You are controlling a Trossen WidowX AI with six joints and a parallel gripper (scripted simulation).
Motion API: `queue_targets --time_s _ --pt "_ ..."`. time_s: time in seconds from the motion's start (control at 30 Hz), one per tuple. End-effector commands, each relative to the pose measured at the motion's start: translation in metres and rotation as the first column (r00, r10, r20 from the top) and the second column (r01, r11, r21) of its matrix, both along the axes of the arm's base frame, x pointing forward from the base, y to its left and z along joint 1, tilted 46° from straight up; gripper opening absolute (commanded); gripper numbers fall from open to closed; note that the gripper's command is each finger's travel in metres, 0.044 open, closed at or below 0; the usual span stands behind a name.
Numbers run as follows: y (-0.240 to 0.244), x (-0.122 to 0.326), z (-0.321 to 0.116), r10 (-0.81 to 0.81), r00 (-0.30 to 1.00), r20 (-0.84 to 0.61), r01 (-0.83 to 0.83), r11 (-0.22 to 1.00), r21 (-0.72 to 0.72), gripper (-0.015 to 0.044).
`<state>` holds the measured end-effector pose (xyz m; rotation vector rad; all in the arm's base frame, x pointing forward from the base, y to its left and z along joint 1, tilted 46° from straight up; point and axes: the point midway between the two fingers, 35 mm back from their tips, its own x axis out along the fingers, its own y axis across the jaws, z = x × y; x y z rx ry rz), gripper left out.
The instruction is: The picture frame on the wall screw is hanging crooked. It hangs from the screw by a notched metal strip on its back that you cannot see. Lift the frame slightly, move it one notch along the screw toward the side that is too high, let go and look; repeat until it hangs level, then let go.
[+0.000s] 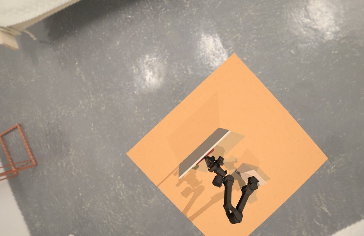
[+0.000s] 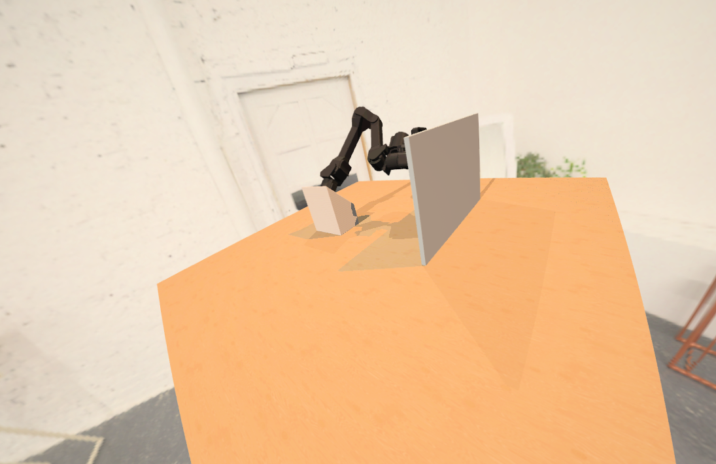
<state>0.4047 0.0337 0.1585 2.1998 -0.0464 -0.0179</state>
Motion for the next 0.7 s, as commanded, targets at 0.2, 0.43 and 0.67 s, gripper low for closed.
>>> queue_targets --time_s 0.2,0.43,0.67 --pt "0.0006 0.0007 0.0003 0.003 1.0 0.0 -0.003 1.0 0.001 0.0056" --pt "0.0006 0.0007 0.0003 0.003 1.0 0.0 -0.003 1.0 0.001 0.0" --pt "0.0001 0.0005 0.0006 0.003 1.0 0.0 -0.003 1.0 0.001 0.0"
